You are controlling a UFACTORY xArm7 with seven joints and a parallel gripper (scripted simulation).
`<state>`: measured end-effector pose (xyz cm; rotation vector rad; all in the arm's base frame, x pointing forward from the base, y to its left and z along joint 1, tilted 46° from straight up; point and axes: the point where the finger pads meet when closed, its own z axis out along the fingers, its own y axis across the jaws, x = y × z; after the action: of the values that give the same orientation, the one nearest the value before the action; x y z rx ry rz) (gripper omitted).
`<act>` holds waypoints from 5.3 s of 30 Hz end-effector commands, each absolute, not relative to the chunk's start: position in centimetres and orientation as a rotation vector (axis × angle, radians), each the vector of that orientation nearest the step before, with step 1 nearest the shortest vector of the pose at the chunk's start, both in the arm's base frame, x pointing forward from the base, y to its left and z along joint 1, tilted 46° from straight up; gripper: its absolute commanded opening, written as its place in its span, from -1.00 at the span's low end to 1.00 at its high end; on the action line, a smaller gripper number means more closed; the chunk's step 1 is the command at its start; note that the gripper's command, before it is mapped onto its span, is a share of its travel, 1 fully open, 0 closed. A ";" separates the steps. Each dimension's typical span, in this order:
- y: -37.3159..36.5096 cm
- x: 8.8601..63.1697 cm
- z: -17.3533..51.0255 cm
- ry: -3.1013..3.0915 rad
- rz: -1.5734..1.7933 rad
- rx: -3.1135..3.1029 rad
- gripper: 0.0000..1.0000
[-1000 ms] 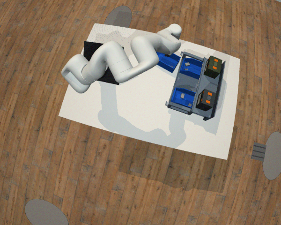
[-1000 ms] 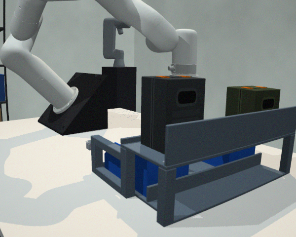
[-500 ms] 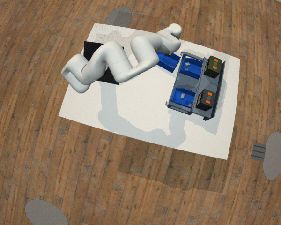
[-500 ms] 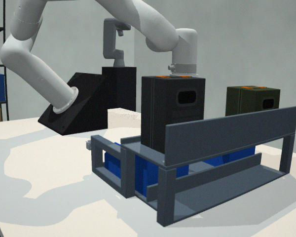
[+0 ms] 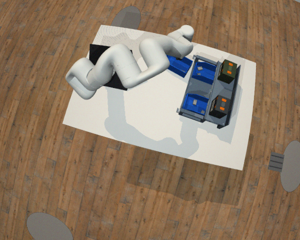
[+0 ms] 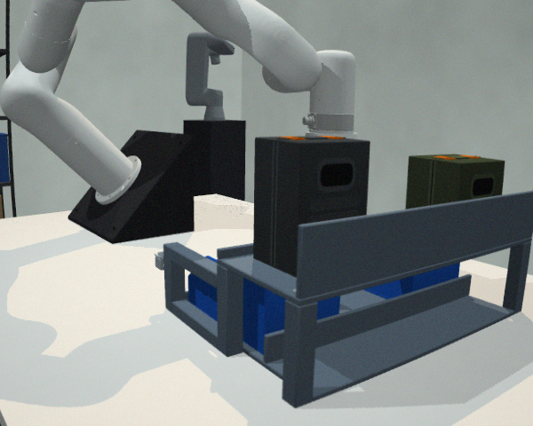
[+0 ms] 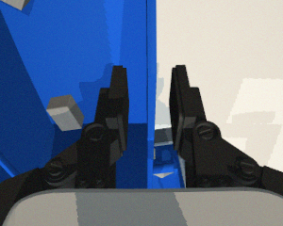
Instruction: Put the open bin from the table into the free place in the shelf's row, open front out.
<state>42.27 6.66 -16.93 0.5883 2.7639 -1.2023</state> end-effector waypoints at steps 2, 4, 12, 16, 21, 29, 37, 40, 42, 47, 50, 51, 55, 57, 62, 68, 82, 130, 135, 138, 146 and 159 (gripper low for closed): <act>7.0 42.4 -16.8 2.764 -1.195 0.586 -0.44; 7.0 42.4 -16.8 2.764 -1.195 0.586 -0.44; 7.0 42.4 -16.8 2.764 -1.195 0.586 -0.44; 7.1 42.4 -16.8 2.764 -1.195 0.586 -0.44; 7.1 42.4 -16.7 2.764 -1.195 0.586 -0.44; 7.1 42.4 -16.7 2.764 -1.195 0.586 -0.44; 7.1 42.4 -16.7 2.764 -1.195 0.586 -1.00; 7.1 42.4 -16.7 2.764 -1.195 0.586 -1.00; 7.1 42.4 -16.7 2.764 -1.195 0.586 -1.00; 7.1 42.4 -16.7 2.764 -1.195 0.586 -1.00; 7.1 42.4 -16.7 2.764 -1.195 0.586 -1.00; 7.1 42.4 -16.7 2.764 -1.195 0.586 -1.00; 7.1 42.4 -16.7 2.764 -1.195 0.586 -1.00; 7.1 42.4 -16.7 2.764 -1.195 0.586 -1.00; 7.1 42.4 -16.7 2.764 -1.195 0.586 -1.00; 7.1 42.4 -16.7 2.764 -1.195 0.586 -1.00; 7.1 42.4 -16.7 2.764 -1.195 0.586 -1.00; 8.5 42.6 -15.4 2.764 -1.194 0.586 -1.00; 9.3 42.7 -14.6 2.764 -1.194 0.586 -1.00; 9.5 42.7 -14.4 2.764 -1.194 0.586 -1.00; 9.5 42.7 -14.4 2.764 -1.194 0.586 -1.00; 8.5 42.1 -13.4 2.884 -1.231 0.299 -1.00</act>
<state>42.05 8.28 -13.52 0.3297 2.8714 -1.2392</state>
